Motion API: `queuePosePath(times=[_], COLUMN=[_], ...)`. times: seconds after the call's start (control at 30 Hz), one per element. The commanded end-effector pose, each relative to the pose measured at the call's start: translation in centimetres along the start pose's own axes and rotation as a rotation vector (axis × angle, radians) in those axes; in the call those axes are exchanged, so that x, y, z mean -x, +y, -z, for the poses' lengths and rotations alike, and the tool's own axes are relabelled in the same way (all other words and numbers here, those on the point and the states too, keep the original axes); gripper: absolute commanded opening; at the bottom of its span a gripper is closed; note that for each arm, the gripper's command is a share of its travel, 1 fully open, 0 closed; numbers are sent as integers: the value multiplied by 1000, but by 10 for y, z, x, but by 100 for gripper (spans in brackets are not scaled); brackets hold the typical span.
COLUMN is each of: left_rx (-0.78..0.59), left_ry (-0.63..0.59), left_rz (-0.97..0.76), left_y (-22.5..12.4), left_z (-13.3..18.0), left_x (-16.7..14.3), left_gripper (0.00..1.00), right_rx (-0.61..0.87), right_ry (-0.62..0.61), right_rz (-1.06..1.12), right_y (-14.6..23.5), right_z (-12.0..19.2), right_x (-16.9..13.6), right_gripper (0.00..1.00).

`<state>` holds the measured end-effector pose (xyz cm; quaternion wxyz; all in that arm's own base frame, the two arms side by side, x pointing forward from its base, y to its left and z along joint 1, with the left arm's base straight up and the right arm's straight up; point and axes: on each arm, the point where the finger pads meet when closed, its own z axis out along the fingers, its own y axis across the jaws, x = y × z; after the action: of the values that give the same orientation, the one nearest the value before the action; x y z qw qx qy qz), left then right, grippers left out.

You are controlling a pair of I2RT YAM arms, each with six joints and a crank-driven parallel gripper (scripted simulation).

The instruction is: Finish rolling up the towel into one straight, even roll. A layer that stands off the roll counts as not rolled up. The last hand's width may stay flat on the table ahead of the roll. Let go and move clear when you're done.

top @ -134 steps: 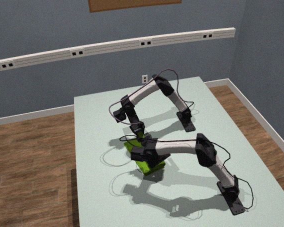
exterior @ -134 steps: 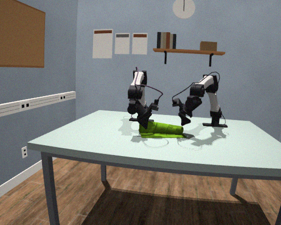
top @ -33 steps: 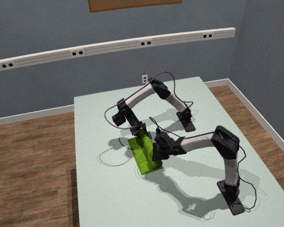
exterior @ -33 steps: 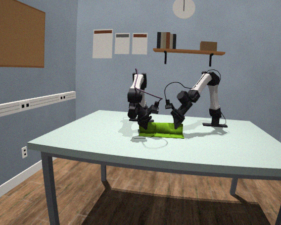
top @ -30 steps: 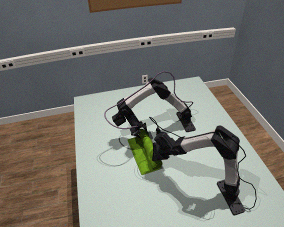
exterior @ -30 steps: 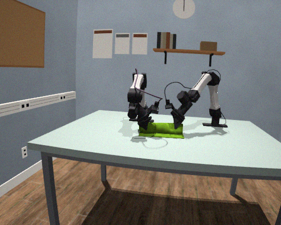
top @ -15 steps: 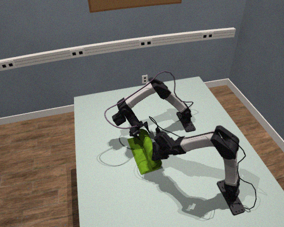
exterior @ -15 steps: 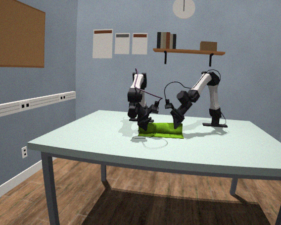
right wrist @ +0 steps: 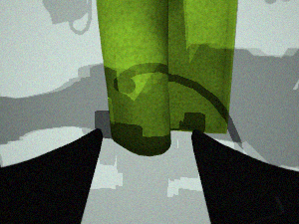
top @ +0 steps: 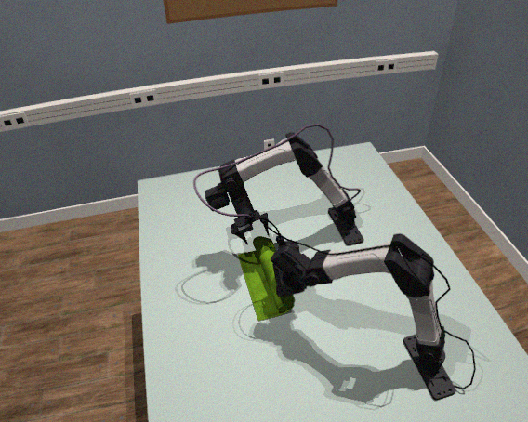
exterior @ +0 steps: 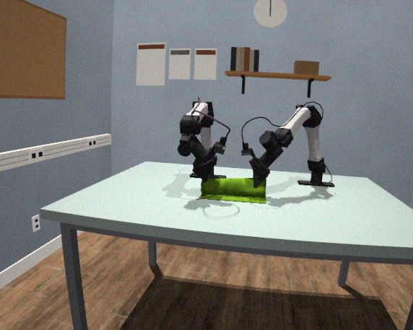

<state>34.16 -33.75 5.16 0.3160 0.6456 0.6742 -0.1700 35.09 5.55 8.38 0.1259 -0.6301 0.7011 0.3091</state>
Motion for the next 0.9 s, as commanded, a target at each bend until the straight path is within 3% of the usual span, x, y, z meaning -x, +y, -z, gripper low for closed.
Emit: queuePosePath(times=[0.0,0.23,0.7,0.87], left_rx=[-144,-262,-581,-635], left_ry=[31,37,54,57], left_rz=[111,209,475,521], left_y=[-10,-10,-9,-9], left_z=[1,2,5,6], left_x=[-7,-6,-3,-2], left_gripper=[34,34,34,34], right_rx=[255,181,-231,-314], right_ry=[13,4,-44,-54], right_rz=[-1,47,314,368], right_y=[3,6,25,28], right_z=[15,12,-5,-8], right_x=[5,8,22,25], right_gripper=[86,88,93,94])
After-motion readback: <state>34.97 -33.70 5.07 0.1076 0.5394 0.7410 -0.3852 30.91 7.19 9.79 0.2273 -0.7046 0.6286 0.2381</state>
